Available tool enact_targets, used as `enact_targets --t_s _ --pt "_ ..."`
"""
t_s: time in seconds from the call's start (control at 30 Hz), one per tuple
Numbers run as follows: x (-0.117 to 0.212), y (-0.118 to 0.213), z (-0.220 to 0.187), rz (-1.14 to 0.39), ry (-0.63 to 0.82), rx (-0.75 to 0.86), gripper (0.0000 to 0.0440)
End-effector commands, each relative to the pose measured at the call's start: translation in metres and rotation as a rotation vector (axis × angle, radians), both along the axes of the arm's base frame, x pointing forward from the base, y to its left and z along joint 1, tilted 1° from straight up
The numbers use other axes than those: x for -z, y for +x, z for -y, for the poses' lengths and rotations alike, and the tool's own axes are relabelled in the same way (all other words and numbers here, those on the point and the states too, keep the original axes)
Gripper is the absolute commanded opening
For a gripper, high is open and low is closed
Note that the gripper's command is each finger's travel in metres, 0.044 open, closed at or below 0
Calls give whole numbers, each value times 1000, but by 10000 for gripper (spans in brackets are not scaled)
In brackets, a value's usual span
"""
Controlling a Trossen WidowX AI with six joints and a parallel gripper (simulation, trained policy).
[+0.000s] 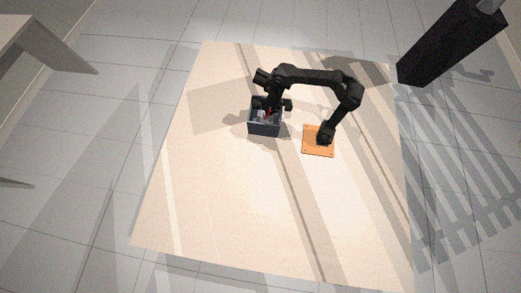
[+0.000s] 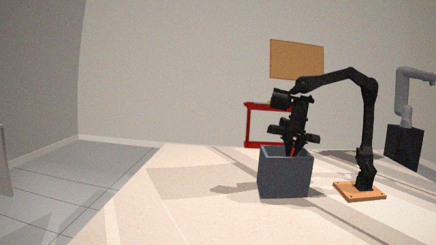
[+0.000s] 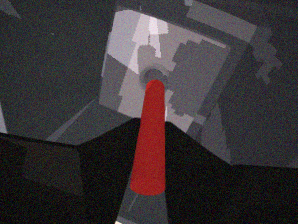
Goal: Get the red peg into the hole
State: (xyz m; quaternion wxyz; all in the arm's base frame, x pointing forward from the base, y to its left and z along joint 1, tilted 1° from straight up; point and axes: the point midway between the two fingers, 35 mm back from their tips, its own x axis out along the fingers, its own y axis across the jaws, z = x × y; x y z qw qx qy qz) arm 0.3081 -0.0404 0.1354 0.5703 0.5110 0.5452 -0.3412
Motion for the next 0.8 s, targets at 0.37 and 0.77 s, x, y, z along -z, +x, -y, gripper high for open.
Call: enact_targets --t_s 0.37,0.77 --pt "40 12 -3 -24 8 -85 26" --pt "42 13 0 -56 48 -97 160"
